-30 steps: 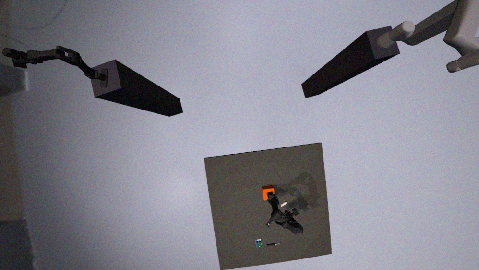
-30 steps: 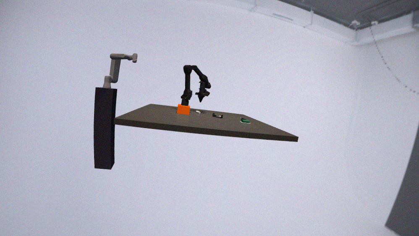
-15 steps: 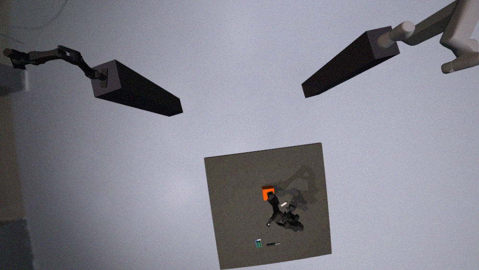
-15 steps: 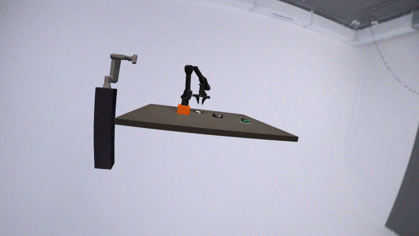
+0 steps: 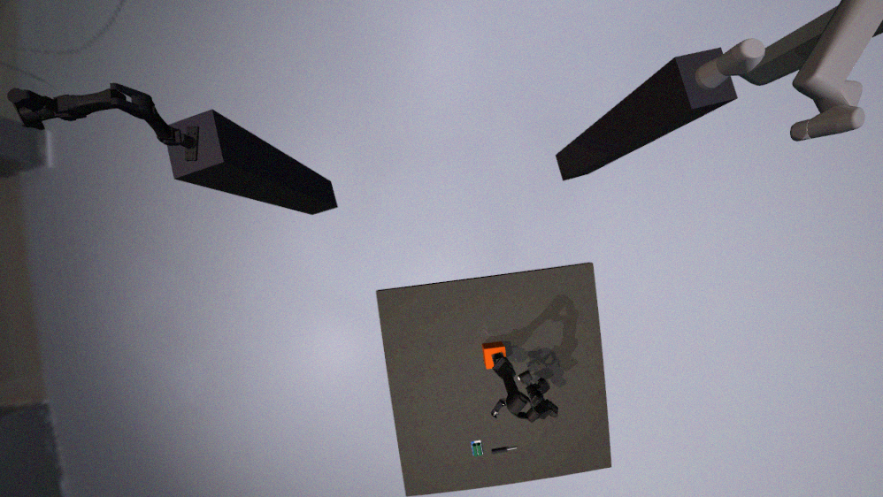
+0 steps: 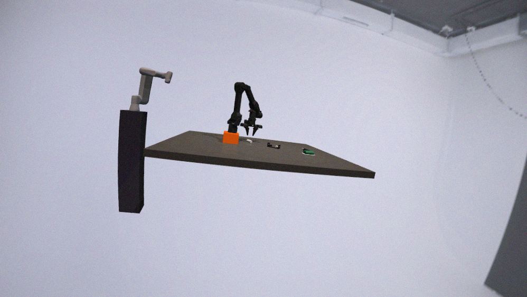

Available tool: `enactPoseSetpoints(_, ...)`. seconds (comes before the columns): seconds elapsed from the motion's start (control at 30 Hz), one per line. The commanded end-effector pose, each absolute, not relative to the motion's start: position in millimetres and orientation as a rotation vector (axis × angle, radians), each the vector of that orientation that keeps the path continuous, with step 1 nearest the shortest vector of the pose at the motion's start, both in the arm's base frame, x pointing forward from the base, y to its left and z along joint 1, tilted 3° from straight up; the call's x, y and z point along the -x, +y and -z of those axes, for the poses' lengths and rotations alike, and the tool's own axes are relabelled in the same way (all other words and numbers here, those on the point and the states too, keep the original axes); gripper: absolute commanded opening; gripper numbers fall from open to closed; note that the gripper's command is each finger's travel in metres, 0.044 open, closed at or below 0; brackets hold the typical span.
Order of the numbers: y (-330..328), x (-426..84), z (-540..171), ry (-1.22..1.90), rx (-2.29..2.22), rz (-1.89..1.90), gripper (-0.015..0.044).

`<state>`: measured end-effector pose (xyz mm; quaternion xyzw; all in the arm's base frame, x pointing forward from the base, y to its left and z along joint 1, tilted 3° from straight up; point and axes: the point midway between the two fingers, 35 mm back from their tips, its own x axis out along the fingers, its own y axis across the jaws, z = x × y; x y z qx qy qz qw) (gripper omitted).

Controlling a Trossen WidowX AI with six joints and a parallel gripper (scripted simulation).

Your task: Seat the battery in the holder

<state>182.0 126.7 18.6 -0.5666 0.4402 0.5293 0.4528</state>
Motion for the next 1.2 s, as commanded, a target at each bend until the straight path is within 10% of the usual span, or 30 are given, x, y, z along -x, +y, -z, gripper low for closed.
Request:
enactPoseSetpoints(0.0,125.4,-179.7,-13.1,1.057,1.456,-1.361,0.0238)
enactPoseSetpoints(1.17,123.9,-181.9,35.1,1.058,1.456,-1.361,0.0238)
